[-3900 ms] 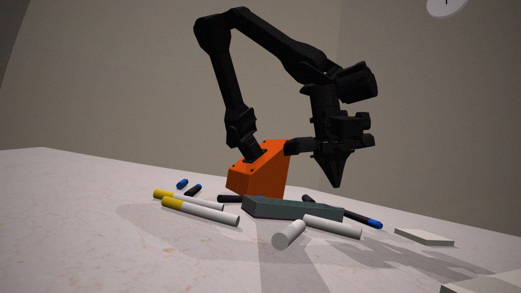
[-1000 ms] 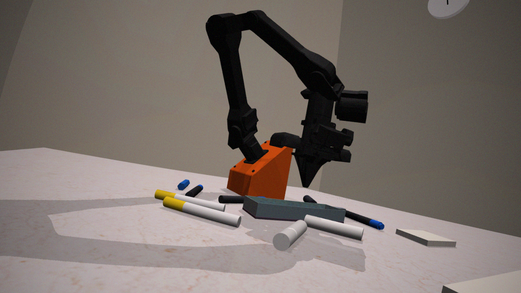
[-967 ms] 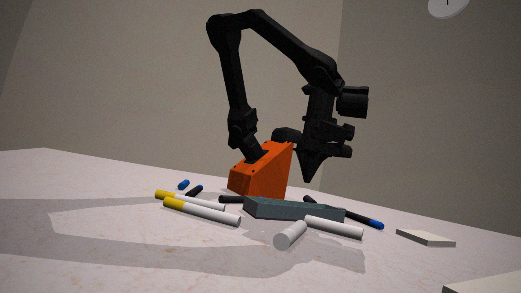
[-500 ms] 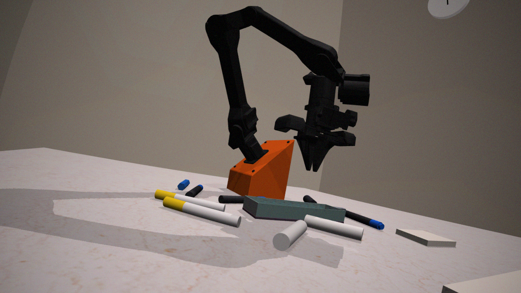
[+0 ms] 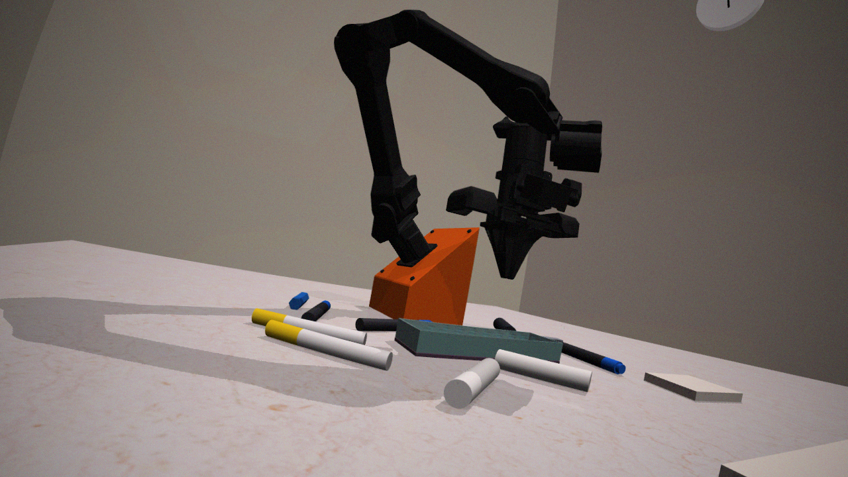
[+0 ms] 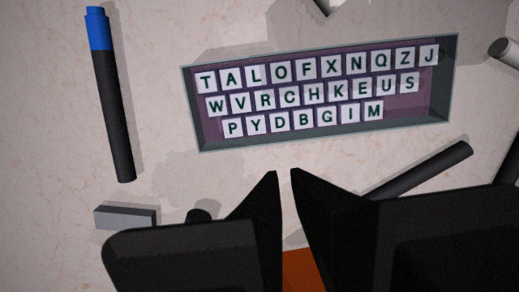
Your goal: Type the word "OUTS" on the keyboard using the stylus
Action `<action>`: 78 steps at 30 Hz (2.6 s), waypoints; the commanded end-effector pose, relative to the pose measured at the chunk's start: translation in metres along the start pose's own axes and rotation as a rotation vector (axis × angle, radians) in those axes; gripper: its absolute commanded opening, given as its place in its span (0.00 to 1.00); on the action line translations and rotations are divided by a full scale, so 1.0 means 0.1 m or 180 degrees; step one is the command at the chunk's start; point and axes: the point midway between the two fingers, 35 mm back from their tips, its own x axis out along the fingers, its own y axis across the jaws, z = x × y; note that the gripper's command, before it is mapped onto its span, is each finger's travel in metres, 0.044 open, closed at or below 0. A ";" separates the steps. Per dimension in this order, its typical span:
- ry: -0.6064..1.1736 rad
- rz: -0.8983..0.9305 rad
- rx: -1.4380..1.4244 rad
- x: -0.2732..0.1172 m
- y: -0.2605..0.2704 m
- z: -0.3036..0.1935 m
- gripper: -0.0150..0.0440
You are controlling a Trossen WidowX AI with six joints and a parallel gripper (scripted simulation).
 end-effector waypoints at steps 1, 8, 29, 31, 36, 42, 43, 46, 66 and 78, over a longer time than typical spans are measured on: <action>0.0048 0.0002 0.0015 0.02 -0.09 0.01 0.43; 0.0538 0.0032 0.0200 0.24 -1.06 -0.12 0.51; 0.1698 0.0120 0.0709 0.30 -2.41 -1.74 0.51; 0.1698 0.0120 0.0709 0.30 -2.41 -1.74 0.51; 0.1698 0.0120 0.0710 0.34 -2.40 -1.75 0.51; 0.1699 0.0118 0.0710 0.39 -2.40 -1.75 0.51; 0.1699 0.0118 0.0710 0.40 -2.40 -1.75 0.51; 0.1699 0.0117 0.0710 0.43 -2.40 -1.75 0.51; 0.1699 0.0114 0.0710 0.63 -2.41 -1.76 0.51; 0.1699 0.0112 0.0709 0.74 -2.42 -1.76 0.51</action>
